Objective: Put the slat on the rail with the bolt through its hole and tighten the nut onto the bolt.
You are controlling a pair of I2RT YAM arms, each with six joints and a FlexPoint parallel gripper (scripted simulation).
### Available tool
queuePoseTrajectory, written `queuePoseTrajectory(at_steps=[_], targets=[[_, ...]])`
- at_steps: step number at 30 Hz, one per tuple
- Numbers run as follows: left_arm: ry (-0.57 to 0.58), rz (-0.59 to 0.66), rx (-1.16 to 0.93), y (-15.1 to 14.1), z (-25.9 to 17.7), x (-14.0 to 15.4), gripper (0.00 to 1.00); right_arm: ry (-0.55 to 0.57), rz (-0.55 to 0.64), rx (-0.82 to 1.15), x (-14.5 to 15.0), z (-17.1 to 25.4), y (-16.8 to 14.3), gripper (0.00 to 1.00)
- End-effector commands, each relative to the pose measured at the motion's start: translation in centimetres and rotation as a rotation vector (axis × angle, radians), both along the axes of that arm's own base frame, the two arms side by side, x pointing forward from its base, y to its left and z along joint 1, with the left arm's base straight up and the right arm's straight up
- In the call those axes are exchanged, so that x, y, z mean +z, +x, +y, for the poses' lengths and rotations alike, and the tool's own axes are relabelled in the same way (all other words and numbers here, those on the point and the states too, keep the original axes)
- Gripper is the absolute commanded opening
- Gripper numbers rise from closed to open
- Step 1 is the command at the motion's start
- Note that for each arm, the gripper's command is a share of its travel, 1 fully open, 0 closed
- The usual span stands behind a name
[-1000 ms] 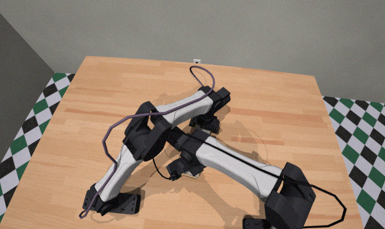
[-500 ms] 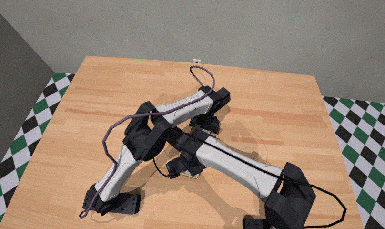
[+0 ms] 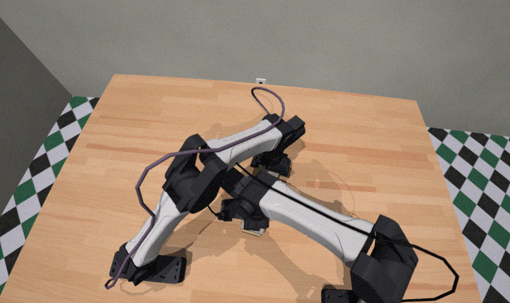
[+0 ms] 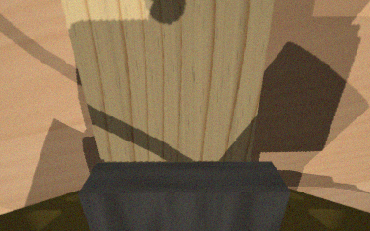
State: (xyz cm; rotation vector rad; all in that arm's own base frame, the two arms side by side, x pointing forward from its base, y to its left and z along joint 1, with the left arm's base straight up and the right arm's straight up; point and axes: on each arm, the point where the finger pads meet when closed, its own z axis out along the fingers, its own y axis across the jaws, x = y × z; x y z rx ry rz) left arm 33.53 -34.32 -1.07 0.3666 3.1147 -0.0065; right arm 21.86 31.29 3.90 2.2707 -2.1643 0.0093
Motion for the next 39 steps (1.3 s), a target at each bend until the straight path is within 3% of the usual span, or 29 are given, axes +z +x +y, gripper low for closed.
queuePoseTrajectory(at_steps=[1,39], targets=[[-0.014,-0.015,0.000,0.28,-0.22,0.74,0.67,0.010,-0.004,-0.211,0.28,0.06,0.07,0.14],[-0.014,-0.015,0.000,0.28,-0.22,0.74,0.67,0.024,0.000,-1.568,0.40,0.09,0.08,0.14]])
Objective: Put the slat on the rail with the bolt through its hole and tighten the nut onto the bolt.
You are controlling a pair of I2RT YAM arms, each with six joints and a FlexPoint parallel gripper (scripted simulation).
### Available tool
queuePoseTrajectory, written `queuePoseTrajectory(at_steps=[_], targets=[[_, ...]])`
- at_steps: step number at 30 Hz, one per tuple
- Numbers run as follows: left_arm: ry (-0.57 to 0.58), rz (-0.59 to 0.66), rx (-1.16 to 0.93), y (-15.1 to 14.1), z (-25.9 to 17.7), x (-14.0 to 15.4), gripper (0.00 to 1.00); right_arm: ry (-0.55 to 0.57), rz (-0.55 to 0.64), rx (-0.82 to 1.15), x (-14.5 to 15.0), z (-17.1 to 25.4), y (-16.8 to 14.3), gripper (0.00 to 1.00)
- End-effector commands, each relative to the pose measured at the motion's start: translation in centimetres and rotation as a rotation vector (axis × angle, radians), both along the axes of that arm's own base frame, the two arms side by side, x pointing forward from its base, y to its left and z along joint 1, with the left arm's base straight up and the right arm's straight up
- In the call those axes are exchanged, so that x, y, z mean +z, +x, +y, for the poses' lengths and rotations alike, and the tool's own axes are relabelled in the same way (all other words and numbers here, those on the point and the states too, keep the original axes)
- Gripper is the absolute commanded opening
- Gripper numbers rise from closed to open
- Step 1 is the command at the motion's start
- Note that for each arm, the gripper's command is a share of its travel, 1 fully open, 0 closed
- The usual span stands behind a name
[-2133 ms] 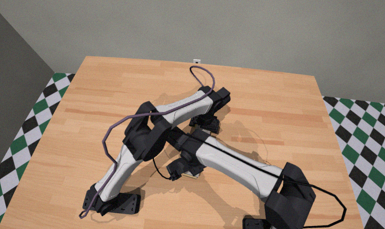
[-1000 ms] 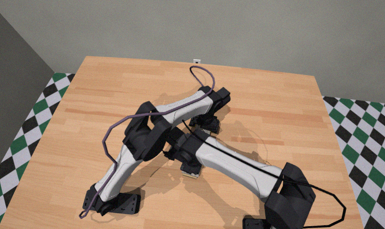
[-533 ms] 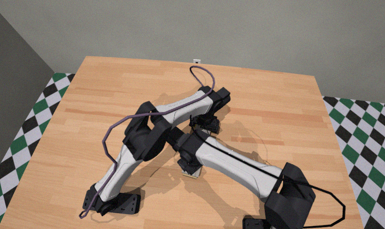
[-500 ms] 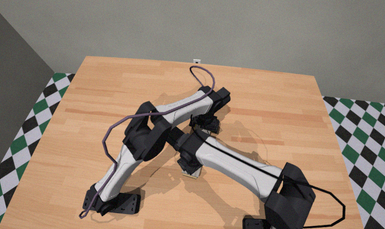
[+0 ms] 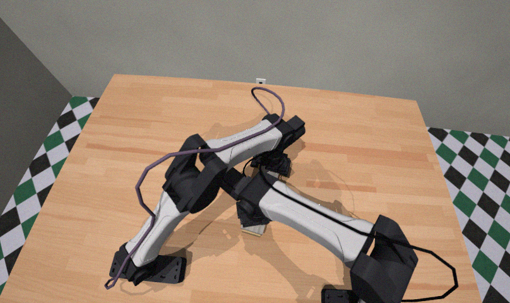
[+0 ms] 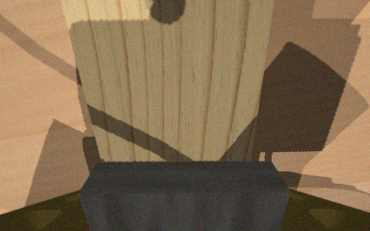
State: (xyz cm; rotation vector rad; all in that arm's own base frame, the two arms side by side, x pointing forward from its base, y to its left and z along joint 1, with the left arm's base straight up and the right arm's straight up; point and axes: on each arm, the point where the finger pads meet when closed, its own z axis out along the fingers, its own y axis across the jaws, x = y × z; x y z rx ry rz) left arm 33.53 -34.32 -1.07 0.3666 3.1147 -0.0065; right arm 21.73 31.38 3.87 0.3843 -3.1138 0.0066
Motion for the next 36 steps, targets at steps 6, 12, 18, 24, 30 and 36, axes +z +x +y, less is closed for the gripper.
queuePoseTrajectory(at_steps=[6,12,18,24,30,36], targets=[[-0.014,-0.015,0.000,0.28,-0.22,0.74,0.67,0.021,-0.011,-0.394,0.45,0.02,0.26,0.14],[-0.014,-0.015,0.000,0.28,-0.22,0.74,0.67,0.023,-0.010,-0.594,0.48,0.05,0.28,0.14],[-0.014,-0.015,0.000,0.28,-0.22,0.74,0.67,0.026,-0.008,-0.833,0.51,0.07,0.30,0.14],[-0.014,-0.015,0.000,0.28,-0.22,0.74,0.67,0.026,-0.007,-0.993,0.53,0.06,0.29,0.14],[-0.014,-0.015,0.000,0.28,-0.22,0.74,0.67,0.024,-0.004,-1.205,0.56,0.01,0.26,0.14],[-0.014,-0.015,0.000,0.28,-0.22,0.74,0.67,0.022,-0.004,-1.212,0.56,-0.04,0.23,0.14]])
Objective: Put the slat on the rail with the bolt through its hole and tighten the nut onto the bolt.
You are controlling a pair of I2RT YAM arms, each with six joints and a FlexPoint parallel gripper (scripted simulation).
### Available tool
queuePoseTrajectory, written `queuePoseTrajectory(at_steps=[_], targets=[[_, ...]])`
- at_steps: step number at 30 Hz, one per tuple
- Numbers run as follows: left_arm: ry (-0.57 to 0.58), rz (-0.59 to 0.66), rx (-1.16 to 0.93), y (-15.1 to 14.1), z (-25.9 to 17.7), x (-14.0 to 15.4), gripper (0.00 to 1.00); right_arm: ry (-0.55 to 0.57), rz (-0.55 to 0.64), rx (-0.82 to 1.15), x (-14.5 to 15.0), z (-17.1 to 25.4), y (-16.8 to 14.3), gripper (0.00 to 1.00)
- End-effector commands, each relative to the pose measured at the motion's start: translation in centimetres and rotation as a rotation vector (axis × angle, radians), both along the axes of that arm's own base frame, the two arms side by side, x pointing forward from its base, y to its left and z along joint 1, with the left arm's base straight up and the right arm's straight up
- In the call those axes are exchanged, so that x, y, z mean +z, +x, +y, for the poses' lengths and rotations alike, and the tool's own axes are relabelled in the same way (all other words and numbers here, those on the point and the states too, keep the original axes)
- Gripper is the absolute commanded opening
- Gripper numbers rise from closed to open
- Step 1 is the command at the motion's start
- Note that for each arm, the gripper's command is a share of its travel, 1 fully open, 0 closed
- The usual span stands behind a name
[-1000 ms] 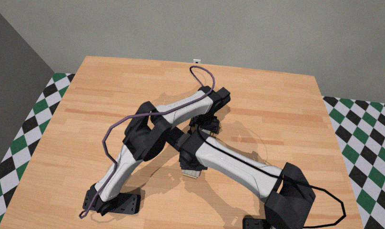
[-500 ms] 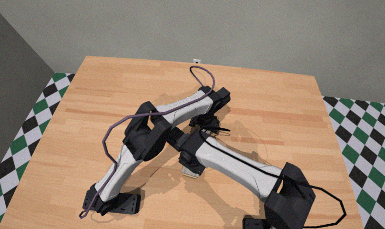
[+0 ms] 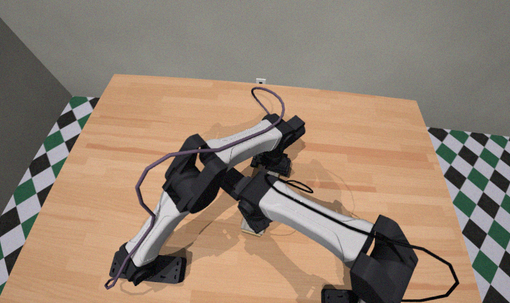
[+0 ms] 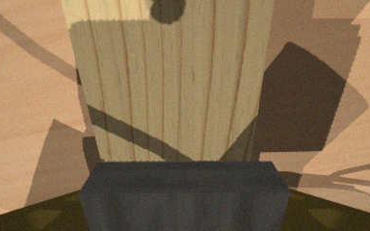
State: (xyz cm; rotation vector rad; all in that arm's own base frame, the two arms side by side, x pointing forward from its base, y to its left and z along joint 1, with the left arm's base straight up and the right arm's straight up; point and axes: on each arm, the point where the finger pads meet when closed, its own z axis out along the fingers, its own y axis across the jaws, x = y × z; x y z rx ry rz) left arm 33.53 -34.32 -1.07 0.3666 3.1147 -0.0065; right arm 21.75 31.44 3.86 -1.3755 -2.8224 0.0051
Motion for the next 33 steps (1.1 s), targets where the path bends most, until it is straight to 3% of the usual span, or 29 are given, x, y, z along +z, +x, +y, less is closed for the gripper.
queuePoseTrajectory(at_steps=[1,30,32,33], targets=[[-0.014,-0.015,0.000,0.28,-0.22,0.74,0.67,0.019,-0.011,-0.059,0.57,-0.10,0.20,0.14],[-0.014,-0.015,0.000,0.28,-0.22,0.74,0.67,0.013,-0.009,-0.051,0.43,0.00,0.22,0.14],[-0.014,-0.015,0.000,0.28,-0.22,0.74,0.67,0.013,-0.011,-0.046,0.46,0.17,0.29,0.36],[-0.014,-0.015,0.000,0.28,-0.22,0.74,0.67,0.013,-0.011,-0.046,0.46,0.17,0.29,0.36]])
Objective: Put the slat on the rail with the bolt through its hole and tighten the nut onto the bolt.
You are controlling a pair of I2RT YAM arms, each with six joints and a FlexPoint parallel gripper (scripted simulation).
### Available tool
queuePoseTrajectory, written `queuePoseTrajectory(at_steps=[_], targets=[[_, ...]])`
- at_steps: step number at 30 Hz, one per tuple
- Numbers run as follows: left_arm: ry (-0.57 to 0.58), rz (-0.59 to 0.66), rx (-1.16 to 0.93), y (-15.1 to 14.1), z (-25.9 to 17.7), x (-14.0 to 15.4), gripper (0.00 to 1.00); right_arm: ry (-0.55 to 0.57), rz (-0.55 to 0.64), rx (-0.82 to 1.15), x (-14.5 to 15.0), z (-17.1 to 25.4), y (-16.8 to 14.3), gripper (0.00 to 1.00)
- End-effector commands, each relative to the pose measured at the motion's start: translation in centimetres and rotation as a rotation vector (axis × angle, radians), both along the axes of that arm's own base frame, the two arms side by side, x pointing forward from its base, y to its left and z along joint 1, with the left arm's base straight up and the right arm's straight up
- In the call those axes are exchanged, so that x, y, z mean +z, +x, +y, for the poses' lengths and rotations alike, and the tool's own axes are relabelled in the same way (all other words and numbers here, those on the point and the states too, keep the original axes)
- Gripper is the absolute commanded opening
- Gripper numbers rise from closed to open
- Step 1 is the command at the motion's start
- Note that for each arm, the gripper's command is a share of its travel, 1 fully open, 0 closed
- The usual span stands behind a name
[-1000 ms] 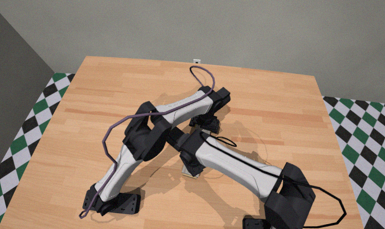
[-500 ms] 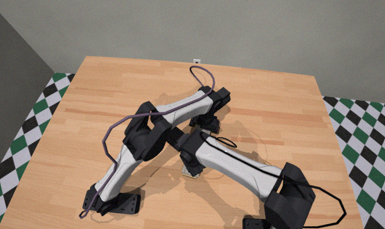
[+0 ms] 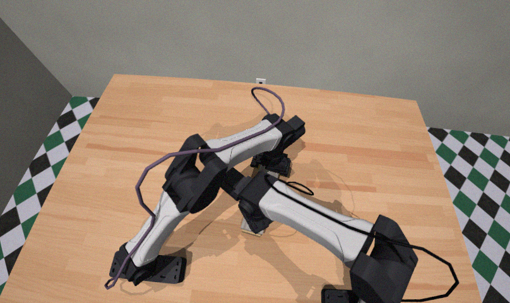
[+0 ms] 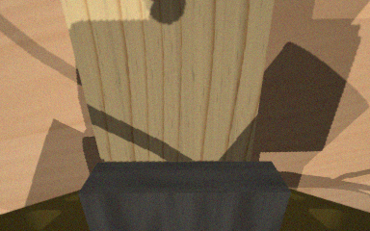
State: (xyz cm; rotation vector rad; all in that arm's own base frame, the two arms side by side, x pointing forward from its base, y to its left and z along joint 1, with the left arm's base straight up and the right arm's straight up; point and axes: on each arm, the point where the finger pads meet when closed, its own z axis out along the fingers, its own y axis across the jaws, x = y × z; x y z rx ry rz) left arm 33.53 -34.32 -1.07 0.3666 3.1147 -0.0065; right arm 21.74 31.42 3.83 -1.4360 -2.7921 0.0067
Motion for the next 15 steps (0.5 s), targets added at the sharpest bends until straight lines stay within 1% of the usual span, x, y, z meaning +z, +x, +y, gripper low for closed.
queuePoseTrajectory(at_steps=[1,12,13,15], targets=[[-0.014,-0.015,0.000,0.28,-0.22,0.74,0.67,0.013,-0.012,-0.003,0.49,0.18,0.30,0.36],[-0.013,-0.014,0.000,0.26,-0.20,0.72,0.67,0.013,-0.012,-0.003,0.49,0.18,0.30,0.36],[-0.006,-0.006,0.000,0.11,-0.09,0.36,0.67,0.013,-0.012,-0.003,0.49,0.18,0.30,0.36],[-0.012,-0.013,0.000,0.24,-0.20,0.66,0.67,-0.004,0.006,0.003,-0.07,-0.06,-0.18,0.36]])
